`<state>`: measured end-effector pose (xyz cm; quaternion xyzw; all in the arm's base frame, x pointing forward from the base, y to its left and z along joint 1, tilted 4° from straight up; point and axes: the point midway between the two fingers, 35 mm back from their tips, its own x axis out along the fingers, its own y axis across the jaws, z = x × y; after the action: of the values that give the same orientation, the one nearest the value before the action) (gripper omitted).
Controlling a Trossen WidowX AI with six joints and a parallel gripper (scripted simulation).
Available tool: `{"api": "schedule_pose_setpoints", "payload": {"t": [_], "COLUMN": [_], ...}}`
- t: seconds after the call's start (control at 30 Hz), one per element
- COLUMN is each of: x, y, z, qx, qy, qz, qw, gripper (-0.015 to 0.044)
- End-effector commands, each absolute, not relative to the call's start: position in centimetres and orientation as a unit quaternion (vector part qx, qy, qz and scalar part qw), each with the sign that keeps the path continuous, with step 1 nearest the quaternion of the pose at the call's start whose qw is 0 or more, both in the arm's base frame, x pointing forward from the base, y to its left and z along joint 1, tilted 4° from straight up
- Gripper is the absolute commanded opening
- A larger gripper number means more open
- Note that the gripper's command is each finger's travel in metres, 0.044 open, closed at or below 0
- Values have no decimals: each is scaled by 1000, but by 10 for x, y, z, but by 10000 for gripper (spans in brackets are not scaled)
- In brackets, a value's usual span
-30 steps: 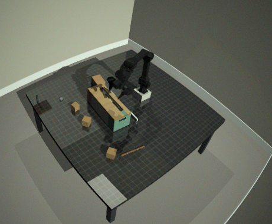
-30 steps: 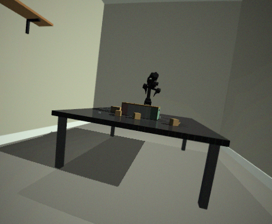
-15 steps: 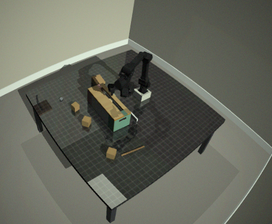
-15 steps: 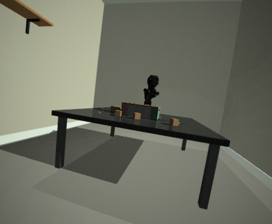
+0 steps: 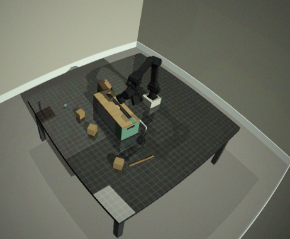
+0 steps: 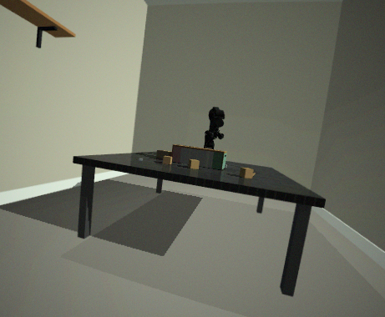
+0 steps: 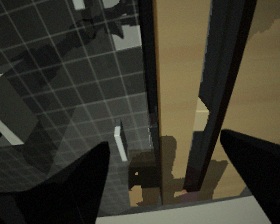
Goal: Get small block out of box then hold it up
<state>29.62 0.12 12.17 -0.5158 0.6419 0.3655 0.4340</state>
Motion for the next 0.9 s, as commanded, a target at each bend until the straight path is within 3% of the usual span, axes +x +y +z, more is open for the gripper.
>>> {"api": "schedule_pose_setpoints", "payload": {"t": [0.0,0.87], "x": [295,293], "y": [0,-3], "z": [118,75], "qx": [-518,-518], "qy": [643,643], "qz": [369,369], "qw": [427,427], "gripper": [400,400]}}
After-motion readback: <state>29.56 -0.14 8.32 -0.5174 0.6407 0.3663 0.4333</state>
